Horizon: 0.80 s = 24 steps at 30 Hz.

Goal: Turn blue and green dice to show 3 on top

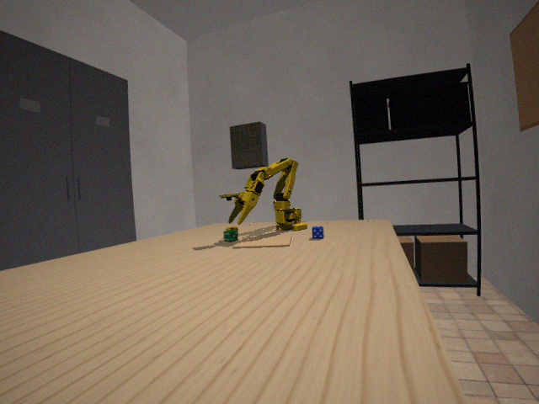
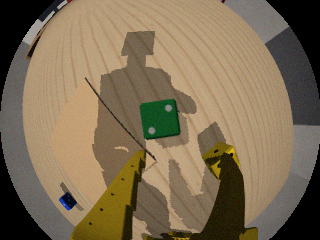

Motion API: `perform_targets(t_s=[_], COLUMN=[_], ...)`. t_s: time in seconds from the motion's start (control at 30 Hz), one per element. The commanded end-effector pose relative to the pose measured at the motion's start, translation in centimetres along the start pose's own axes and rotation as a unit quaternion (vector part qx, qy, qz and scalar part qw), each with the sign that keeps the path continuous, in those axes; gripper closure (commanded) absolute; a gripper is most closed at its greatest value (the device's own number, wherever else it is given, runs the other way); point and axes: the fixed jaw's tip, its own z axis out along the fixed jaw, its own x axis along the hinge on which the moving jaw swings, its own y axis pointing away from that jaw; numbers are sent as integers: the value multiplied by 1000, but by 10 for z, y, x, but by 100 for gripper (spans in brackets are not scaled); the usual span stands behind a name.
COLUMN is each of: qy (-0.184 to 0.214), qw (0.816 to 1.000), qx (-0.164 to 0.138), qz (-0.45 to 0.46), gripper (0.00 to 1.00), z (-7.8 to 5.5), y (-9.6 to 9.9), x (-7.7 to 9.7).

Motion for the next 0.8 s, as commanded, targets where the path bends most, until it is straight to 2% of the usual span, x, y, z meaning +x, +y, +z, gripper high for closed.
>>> perform_targets(t_s=[0.0, 0.53, 0.77], qy=[-19, -19, -17], qw=[1000, 1000, 999], qx=[0, -1, -25], qz=[0, -1, -37], gripper=[65, 65, 65], z=[-2, -2, -5], y=[-1, 0, 18], x=[-8, -8, -3])
